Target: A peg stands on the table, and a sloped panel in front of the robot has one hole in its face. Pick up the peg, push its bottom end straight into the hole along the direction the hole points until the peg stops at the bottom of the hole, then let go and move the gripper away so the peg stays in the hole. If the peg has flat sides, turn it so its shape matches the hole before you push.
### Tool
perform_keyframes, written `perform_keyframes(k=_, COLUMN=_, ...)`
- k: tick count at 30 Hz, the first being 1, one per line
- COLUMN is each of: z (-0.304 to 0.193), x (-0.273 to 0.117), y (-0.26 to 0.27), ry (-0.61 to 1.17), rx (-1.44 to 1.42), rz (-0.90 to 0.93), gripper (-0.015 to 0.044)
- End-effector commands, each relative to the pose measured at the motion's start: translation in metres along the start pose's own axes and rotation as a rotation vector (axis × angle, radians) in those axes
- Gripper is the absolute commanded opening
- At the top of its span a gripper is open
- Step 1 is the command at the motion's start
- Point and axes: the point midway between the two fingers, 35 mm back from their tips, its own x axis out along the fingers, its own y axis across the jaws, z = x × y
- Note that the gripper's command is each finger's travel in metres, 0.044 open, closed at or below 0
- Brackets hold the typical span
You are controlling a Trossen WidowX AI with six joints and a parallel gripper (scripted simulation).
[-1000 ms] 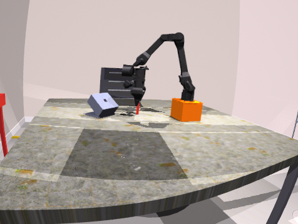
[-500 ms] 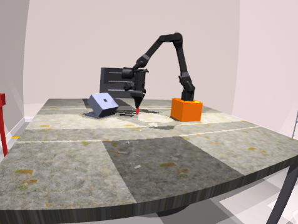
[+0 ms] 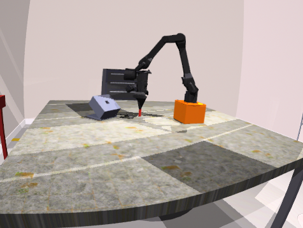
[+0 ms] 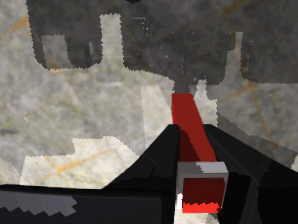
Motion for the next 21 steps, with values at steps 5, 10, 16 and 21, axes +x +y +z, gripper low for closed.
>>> perform_keyframes(k=5, z=0.001, x=-0.005, y=0.0, ry=0.0, rx=0.0, rz=0.0, gripper=0.0)
perform_keyframes(k=10, z=0.003, x=-0.028, y=0.0, ry=0.001, rx=0.001, rz=0.002, gripper=0.0)
perform_keyframes(k=16, z=0.004, x=-0.06, y=0.0, ry=0.002, rx=0.002, rz=0.004, gripper=0.0)
perform_keyframes(k=21, z=0.004, x=-0.08, y=-0.001, ry=0.003, rx=0.003, rz=0.005, gripper=0.0)
